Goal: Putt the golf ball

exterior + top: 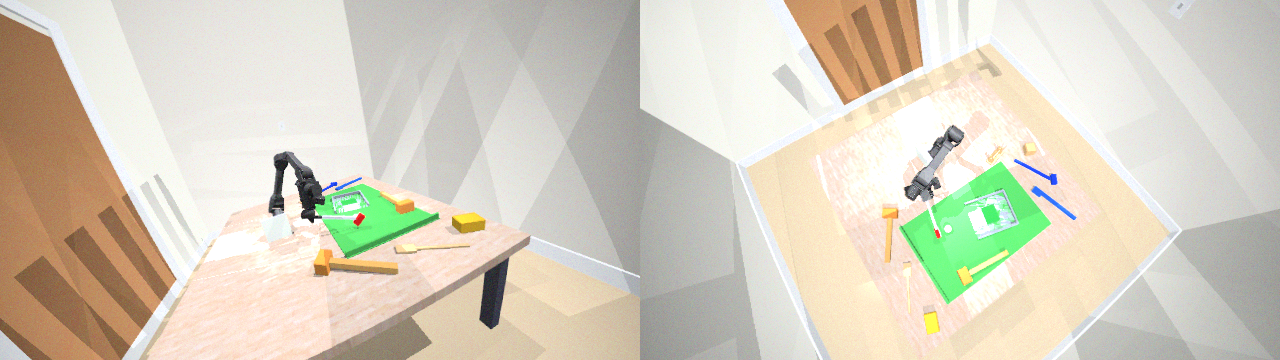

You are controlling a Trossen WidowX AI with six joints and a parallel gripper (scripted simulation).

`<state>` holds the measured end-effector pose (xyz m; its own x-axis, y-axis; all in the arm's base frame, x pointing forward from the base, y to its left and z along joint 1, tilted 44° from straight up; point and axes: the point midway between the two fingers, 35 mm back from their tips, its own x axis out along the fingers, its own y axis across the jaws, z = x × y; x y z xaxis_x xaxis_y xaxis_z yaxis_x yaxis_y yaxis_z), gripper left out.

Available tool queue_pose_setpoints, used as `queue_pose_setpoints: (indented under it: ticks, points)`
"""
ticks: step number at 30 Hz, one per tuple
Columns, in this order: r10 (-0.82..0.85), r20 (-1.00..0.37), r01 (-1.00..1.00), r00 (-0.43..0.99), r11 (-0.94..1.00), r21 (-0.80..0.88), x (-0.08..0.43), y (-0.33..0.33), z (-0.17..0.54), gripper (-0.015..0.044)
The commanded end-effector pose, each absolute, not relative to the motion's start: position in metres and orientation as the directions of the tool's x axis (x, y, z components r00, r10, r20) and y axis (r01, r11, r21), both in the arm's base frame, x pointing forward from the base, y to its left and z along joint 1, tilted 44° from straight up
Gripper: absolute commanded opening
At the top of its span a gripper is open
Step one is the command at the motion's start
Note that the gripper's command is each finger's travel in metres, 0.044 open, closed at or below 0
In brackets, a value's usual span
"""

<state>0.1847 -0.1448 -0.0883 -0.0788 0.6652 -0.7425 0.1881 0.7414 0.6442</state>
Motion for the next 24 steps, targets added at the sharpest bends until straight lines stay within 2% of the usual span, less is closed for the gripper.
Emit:
queue_pose_setpoints:
  ticks: [1, 24]
  points:
    - [0.672, -0.737, 0.196, -0.076, 0.735, 0.649, 0.184, -0.138, -0.094, 0.0000]
    - [0.669, -0.739, 0.194, -0.077, 0.737, 0.647, 0.179, -0.153, -0.111, 0.0000]
